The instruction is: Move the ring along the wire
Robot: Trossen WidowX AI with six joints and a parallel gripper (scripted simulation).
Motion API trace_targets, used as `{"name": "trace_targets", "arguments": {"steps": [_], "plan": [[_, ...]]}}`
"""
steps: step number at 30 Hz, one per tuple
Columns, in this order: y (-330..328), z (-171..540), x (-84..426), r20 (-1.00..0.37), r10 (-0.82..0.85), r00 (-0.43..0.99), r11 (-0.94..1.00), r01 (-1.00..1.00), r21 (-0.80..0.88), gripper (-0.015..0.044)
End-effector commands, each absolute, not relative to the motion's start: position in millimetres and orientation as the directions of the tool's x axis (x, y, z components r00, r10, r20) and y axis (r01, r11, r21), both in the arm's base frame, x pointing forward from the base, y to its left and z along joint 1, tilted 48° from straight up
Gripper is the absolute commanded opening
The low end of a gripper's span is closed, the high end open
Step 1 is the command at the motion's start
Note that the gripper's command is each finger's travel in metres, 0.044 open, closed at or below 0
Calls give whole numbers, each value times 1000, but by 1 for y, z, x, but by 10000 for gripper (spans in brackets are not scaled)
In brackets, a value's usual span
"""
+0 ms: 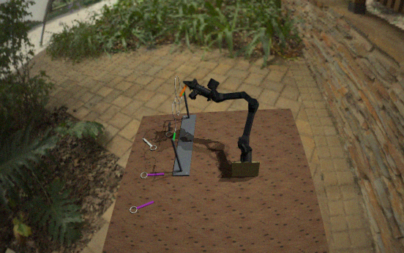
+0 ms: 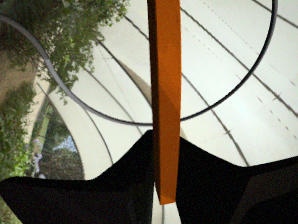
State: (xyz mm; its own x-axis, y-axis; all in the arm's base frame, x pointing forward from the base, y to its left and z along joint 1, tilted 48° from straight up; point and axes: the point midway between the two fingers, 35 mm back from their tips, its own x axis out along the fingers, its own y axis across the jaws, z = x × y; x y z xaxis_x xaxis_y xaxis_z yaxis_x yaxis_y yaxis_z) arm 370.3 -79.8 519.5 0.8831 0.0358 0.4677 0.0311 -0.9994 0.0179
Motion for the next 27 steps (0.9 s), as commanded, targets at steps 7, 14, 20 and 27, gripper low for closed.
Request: {"name": "trace_targets", "arguments": {"steps": [7, 14, 20, 27], "plan": [[-98, 521, 368, 483, -7, 876, -996, 37, -82, -150], [-116, 518, 366, 487, -67, 871, -980, 35, -196, -150], [-135, 511, 364, 483, -135, 865, -945, 34, -325, -150], [-157, 500, 362, 465, -219, 858, -878, 35, -478, -150]]}}
